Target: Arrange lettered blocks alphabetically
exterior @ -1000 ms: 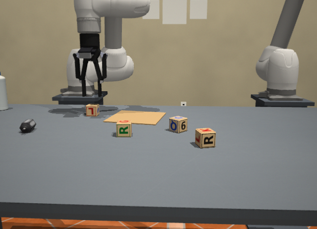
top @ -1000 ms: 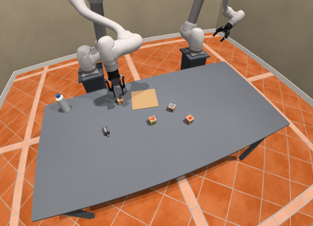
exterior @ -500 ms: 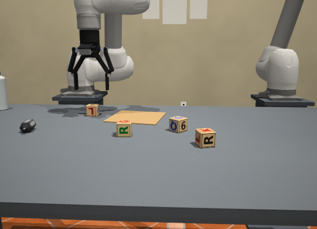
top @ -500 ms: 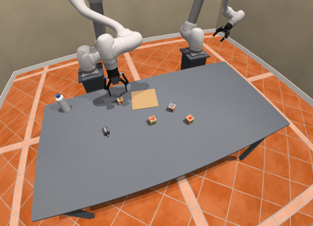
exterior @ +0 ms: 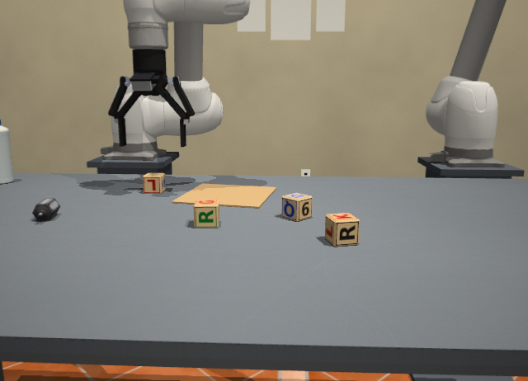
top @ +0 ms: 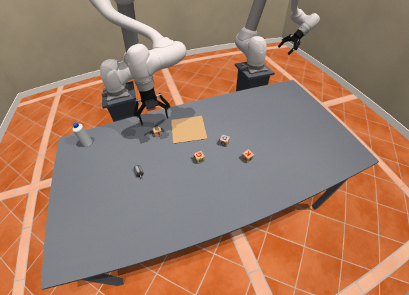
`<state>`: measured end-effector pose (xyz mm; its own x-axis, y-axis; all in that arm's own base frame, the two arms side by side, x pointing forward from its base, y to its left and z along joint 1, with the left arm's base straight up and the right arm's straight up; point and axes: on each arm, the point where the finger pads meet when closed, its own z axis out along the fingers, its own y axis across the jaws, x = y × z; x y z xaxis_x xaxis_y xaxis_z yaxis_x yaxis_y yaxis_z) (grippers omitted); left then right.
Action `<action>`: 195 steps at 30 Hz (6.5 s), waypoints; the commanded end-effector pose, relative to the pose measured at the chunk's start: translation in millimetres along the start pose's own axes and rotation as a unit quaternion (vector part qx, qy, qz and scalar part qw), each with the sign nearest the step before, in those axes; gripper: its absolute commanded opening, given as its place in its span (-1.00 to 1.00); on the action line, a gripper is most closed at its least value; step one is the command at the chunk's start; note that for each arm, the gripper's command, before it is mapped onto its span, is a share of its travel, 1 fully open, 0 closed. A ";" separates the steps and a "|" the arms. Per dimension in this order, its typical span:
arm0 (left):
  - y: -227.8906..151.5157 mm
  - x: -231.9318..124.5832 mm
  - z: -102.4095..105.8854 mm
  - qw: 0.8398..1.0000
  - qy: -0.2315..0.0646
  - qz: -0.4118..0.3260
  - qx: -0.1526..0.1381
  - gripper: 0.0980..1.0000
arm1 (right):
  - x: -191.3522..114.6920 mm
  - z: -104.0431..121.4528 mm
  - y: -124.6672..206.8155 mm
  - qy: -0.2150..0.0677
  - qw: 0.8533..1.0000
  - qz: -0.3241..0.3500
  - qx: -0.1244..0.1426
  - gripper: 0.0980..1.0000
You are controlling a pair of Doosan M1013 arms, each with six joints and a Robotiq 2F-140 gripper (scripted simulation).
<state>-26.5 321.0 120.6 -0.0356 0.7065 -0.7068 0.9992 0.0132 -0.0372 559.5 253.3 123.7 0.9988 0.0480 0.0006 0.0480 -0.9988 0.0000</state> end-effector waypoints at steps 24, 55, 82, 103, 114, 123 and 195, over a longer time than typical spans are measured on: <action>-0.1 0.0 -0.5 1.000 0.000 0.000 0.000 1.00 | 175.6 -15.1 -286.3 0.001 0.919 -0.394 0.000 0.00; -0.1 0.0 -0.5 1.000 0.000 0.000 0.000 1.00 | 208.3 -14.3 -342.3 0.001 0.919 -0.394 0.000 0.00; -0.1 0.0 -0.5 1.000 0.000 0.000 0.000 1.00 | 208.4 4.9 -342.4 0.000 0.919 -0.394 0.000 0.00; -0.1 0.0 -0.5 1.000 0.000 0.000 0.000 1.00 | 208.7 31.9 -342.6 0.000 0.919 -0.394 0.000 0.00; -0.1 0.0 -0.5 1.000 0.000 0.000 0.000 1.00 | 208.8 36.9 -342.6 0.000 0.919 -0.394 0.000 0.00; -0.1 0.0 -0.5 1.000 0.000 0.000 0.000 1.00 | 208.8 37.4 -342.6 0.000 0.919 -0.394 0.000 0.00; -0.1 0.0 -0.5 1.000 0.000 0.000 0.000 1.00 | 208.8 90.2 -342.7 0.000 0.919 -0.394 0.000 -0.24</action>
<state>-26.5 321.0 120.6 -0.0356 0.7065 -0.7068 0.9992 0.0132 -0.0372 751.3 605.2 32.2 0.6545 0.7561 -0.0002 0.7561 -0.6545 0.0001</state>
